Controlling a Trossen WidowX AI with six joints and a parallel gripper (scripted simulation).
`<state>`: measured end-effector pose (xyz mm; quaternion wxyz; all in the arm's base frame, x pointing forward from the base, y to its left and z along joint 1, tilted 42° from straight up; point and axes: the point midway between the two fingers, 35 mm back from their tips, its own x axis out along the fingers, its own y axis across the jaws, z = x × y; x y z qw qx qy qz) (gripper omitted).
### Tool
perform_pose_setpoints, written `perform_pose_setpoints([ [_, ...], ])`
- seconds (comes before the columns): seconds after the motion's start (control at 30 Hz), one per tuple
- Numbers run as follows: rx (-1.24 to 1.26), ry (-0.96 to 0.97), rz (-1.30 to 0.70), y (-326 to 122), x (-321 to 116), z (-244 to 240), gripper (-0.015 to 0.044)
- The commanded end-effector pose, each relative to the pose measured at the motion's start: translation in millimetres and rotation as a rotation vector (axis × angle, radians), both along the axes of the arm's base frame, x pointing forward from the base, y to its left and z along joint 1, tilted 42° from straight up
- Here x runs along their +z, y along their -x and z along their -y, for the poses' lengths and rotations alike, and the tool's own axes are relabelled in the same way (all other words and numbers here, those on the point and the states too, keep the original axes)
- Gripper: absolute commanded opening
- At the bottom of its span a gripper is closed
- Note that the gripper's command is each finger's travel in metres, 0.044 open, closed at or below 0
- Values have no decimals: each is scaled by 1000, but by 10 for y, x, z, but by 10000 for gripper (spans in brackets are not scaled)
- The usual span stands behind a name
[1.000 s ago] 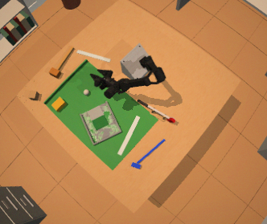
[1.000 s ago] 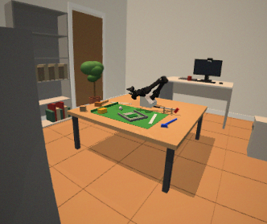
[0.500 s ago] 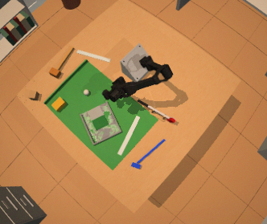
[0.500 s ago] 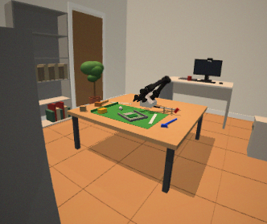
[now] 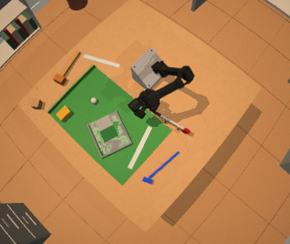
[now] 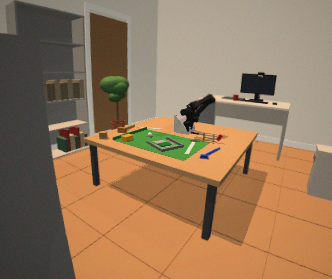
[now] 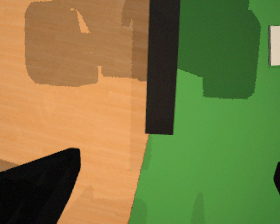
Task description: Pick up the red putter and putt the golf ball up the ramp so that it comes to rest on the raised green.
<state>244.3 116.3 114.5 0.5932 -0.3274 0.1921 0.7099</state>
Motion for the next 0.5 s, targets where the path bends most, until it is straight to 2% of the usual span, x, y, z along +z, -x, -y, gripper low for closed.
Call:
perform_pose_setpoints([
  [0.0, 32, -176, -19, 203, 366, -188, 440],
  [0.47, 32, -177, -19, 211, 212, -322, 440],
])
